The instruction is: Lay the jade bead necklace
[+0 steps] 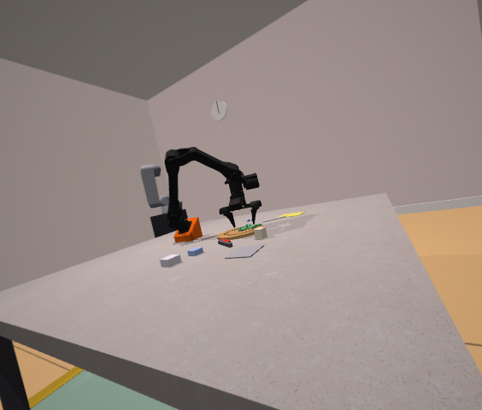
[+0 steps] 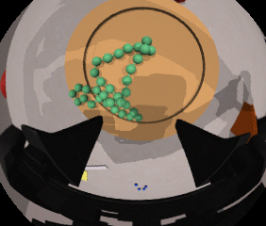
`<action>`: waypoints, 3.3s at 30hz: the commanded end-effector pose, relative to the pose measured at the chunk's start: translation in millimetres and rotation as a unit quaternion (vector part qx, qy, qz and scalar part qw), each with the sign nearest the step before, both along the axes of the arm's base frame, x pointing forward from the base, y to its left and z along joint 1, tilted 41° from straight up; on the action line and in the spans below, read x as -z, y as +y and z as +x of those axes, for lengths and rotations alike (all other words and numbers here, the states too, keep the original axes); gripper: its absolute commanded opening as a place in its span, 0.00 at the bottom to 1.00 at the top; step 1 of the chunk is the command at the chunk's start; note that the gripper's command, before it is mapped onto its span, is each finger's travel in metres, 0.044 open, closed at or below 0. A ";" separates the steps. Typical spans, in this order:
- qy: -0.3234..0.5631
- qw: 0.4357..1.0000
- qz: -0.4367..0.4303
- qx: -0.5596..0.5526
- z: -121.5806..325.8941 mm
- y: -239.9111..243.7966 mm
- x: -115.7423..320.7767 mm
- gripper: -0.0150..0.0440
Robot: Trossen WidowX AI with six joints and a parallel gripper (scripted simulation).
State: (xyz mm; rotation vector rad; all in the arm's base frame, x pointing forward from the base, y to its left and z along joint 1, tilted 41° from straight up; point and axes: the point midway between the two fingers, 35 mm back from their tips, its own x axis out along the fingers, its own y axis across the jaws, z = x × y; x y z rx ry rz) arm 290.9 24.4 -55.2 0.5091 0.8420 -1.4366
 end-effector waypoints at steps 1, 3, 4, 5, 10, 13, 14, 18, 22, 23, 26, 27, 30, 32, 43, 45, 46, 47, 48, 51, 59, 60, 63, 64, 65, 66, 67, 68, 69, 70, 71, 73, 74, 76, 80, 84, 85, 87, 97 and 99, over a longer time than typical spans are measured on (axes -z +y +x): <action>-0.004 1.000 0.002 0.001 1.9 2.1 -1.3 1.00; -0.004 1.000 0.002 0.001 1.9 2.1 -1.3 1.00; -0.004 1.000 0.002 0.001 1.9 2.1 -1.3 1.00; -0.004 1.000 0.002 0.001 1.9 2.1 -1.3 1.00; -0.004 1.000 0.002 0.001 1.9 2.1 -1.3 1.00; -0.004 1.000 0.002 0.001 1.9 2.1 -1.3 1.00; -0.004 1.000 0.002 0.001 1.9 2.1 -1.3 1.00; 0.012 1.000 0.004 -0.018 17.8 0.0 -12.4 0.82; 0.039 0.998 0.007 -0.050 42.3 -5.6 -32.4 0.64; 0.045 0.997 0.007 -0.058 48.0 -7.4 -37.7 0.60; 0.060 0.995 0.008 -0.076 60.5 -12.1 -50.4 0.47; 0.062 0.995 0.008 -0.077 61.4 -12.4 -51.3 0.46; 0.062 0.995 0.008 -0.077 61.4 -12.4 -51.3 0.46; 0.062 0.995 0.008 -0.077 61.2 -15.1 -48.2 0.46; 0.059 0.995 0.010 -0.076 60.8 -20.2 -40.1 0.46; 0.059 0.995 0.009 -0.076 60.7 -22.4 -37.7 0.46; 0.060 0.995 0.009 -0.076 60.6 -23.5 -36.5 0.46; 0.060 0.995 0.009 -0.076 60.5 -24.6 -35.3 0.46; 0.060 0.995 0.009 -0.076 60.5 -25.8 -34.2 0.46; 0.060 0.995 0.009 -0.076 60.1 -29.1 -30.7 0.46; 0.061 0.995 0.007 -0.077 58.9 -37.9 -21.7 0.46; 0.061 0.995 0.007 -0.077 58.8 -38.5 -21.2 0.46; 0.062 0.995 0.007 -0.077 58.7 -38.6 -21.0 0.46; 0.058 0.996 0.010 -0.073 60.8 -37.9 -22.7 0.41; 0.058 0.996 0.010 -0.073 60.8 -37.9 -22.7 0.37; 0.058 0.996 0.010 -0.073 60.8 -37.9 -22.7 0.32; 0.058 0.996 0.010 -0.073 60.8 -37.9 -22.7 0.28; 0.058 0.996 0.010 -0.073 60.8 -37.9 -22.7 0.25; 0.058 0.996 0.010 -0.073 60.8 -37.9 -22.7 0.25; 0.058 0.996 0.010 -0.073 60.8 -37.9 -22.7 0.25; 0.058 0.996 0.010 -0.073 60.8 -37.9 -22.7 0.25; 0.058 0.996 0.010 -0.073 60.8 -37.9 -22.7 0.25; 0.058 0.996 0.010 -0.073 60.8 -37.9 -22.7 0.25; 0.058 0.996 0.010 -0.073 60.8 -37.9 -22.7 0.25; 0.058 0.996 0.010 -0.073 60.8 -37.9 -22.7 0.25; 0.058 0.996 0.010 -0.073 60.8 -37.9 -22.7 0.25; 0.058 0.996 0.010 -0.073 60.8 -37.9 -22.7 0.25; 0.058 0.996 0.010 -0.073 60.8 -37.9 -22.7 0.25; 0.058 0.996 0.009 -0.073 60.7 -37.5 -23.0 0.25; 0.060 0.995 0.008 -0.076 59.7 -35.0 -25.5 0.25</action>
